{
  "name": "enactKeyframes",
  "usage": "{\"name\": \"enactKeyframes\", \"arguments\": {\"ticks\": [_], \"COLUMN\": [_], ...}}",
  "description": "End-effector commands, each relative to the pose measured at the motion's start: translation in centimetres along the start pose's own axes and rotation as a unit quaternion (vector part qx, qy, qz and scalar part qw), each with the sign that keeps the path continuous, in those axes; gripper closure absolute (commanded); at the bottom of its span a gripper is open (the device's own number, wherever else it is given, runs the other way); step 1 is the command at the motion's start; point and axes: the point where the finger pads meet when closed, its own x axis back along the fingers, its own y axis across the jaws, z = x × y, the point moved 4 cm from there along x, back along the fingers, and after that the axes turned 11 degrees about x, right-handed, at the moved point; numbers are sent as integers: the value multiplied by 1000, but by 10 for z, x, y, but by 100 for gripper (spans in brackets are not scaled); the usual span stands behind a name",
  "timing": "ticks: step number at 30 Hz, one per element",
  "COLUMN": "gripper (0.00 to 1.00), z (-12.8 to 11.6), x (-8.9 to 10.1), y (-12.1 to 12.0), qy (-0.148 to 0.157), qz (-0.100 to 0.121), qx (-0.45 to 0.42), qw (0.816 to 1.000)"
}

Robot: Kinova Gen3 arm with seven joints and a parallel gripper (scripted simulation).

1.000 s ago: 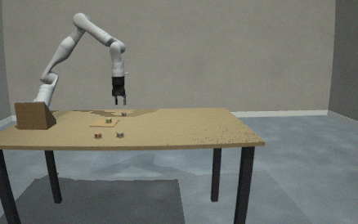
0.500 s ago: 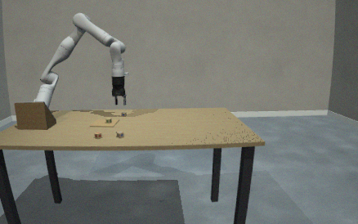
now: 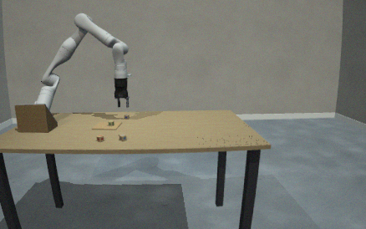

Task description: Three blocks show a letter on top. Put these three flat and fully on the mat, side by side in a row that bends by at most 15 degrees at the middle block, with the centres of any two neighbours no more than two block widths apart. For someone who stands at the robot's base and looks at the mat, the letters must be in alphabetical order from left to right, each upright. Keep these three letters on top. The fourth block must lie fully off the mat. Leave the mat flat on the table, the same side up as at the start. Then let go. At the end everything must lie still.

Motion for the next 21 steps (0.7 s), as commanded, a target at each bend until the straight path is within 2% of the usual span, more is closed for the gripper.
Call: {"name": "enactKeyframes", "arguments": {"ticks": [1,15,17,18,20,21], "gripper": [0,0,0,0,0,0], "z": [-2,-2,-14,-28,-28,-46], "x": [2,2,3,3,3,4], "y": [4,4,1,-2,-2,-7], "qy": [-3,-3,-4,-4,-4,-5], "qz": [-5,-5,-5,-5,-5,-5], "qx": [-4,-4,-4,-5,-5,-5], "qw": [1000,1000,1000,1000,1000,1000]}}
